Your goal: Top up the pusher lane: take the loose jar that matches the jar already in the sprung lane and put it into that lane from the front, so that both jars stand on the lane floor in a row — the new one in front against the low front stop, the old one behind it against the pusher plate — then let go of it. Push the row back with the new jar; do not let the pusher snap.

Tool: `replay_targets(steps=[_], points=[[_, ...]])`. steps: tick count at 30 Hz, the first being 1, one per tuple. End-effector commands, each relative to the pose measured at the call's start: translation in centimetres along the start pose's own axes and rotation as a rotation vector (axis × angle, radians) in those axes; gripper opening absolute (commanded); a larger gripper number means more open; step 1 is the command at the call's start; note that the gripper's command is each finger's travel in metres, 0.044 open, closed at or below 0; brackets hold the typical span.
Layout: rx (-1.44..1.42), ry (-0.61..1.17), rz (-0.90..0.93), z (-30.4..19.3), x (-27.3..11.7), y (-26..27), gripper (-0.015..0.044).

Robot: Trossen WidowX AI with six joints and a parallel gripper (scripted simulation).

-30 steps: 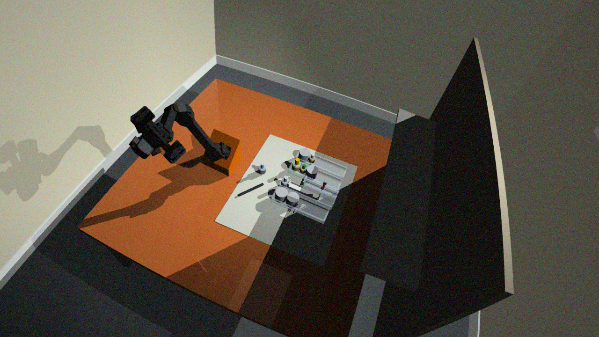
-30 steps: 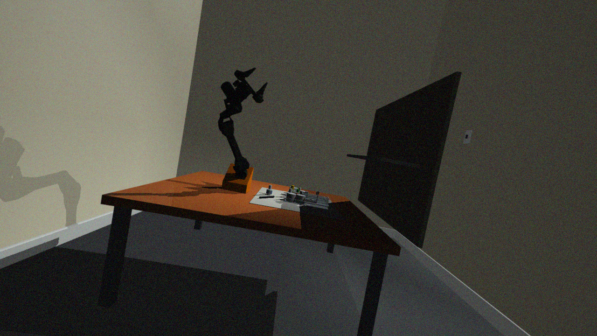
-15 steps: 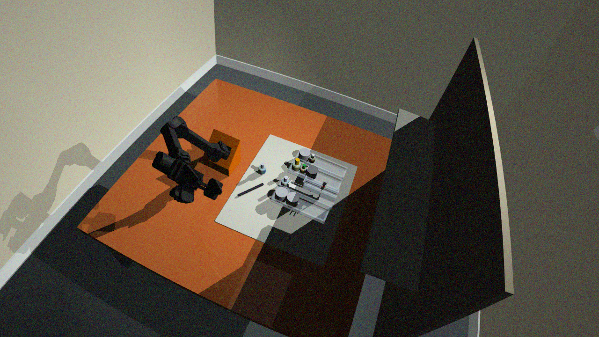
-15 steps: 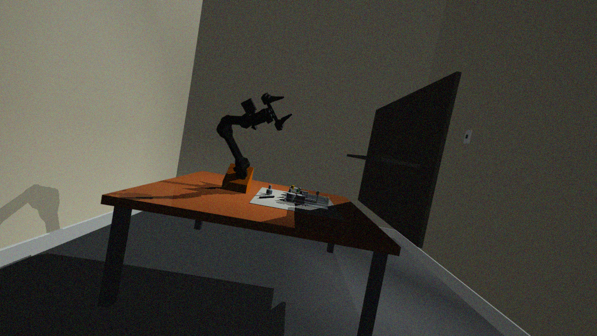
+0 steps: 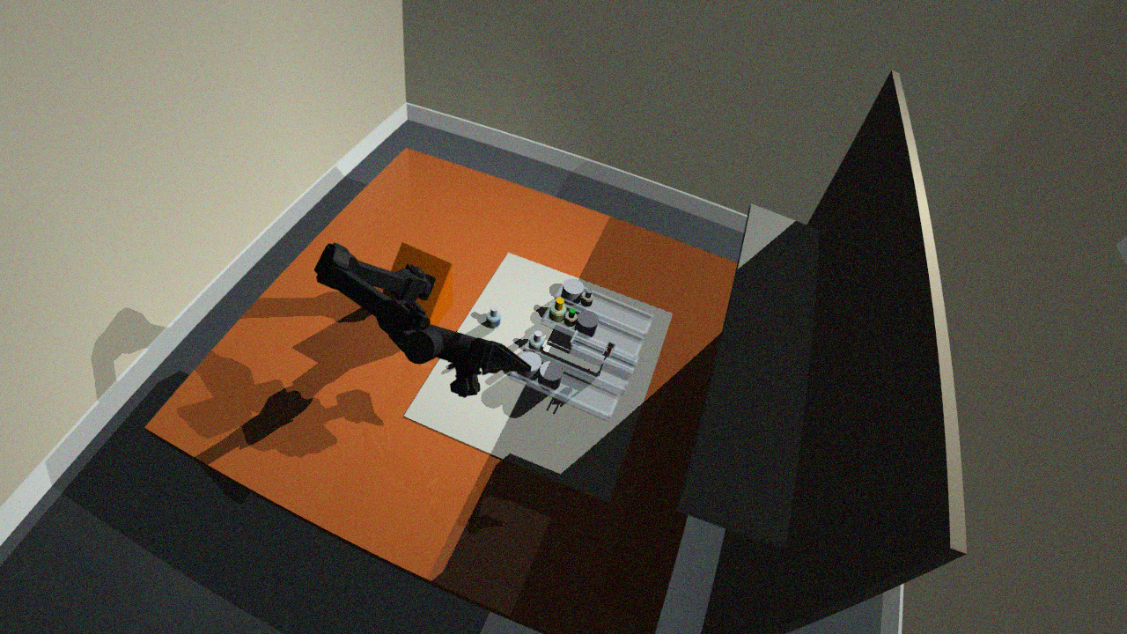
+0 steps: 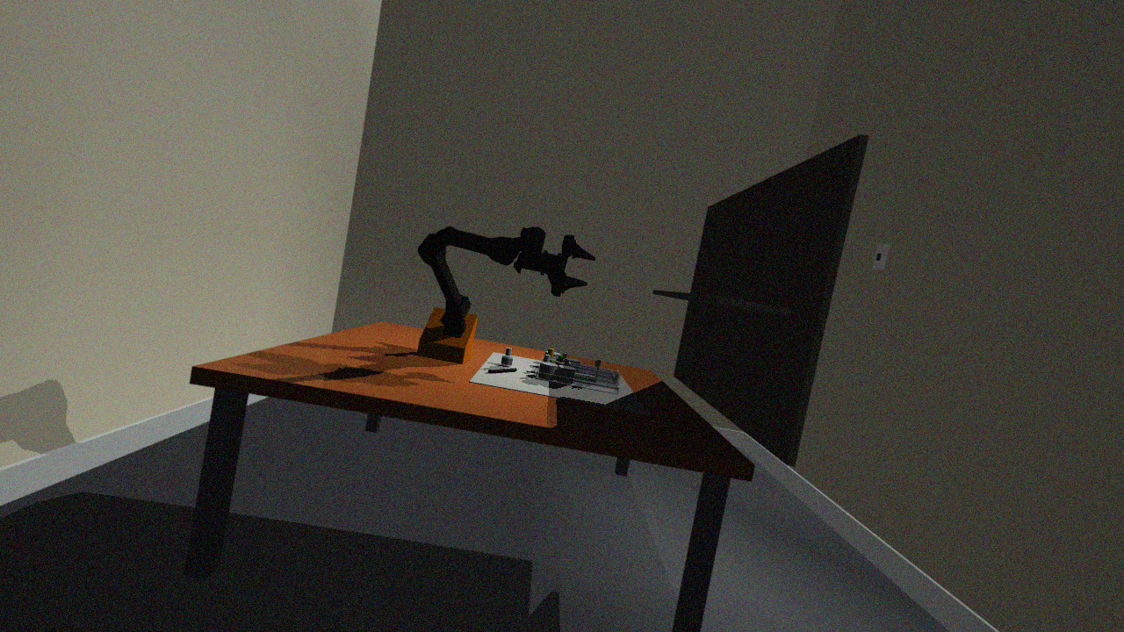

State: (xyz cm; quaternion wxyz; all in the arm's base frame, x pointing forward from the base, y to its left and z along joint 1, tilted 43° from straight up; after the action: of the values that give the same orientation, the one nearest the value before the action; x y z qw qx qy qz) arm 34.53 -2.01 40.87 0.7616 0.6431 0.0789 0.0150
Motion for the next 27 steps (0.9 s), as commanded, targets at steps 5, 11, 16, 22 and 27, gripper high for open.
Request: replay_targets(steps=[5, 11, 16, 22, 27], points=[[-0.090, 0.096, -0.370, -5.2, 4.1, -9.4, 0.0440], [-0.258, 0.208, -0.681, -10.3, 4.7, -17.2, 0.0440], [-0.458, 0.321, -0.929, -14.2, 3.2, -23.1, 0.0440], [-0.824, 0.503, -1.245, -18.1, -1.1, -29.9, 0.0440], [-1.198, 0.669, -1.470, -19.8, -5.5, -34.0, 0.0440]])
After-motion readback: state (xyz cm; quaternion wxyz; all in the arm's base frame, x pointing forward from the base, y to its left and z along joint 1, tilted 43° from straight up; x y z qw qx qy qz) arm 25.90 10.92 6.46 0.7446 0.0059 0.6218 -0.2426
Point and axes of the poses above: the point midway between the two fingers, 35 mm back from their tips, its own x axis out along the fingers, its own y axis across the jaws, z = x × y, the point moved 5 cm from there along -x, back along the fingers, and after that the axes turned 2 degrees about -x, right-handed, at the moved point
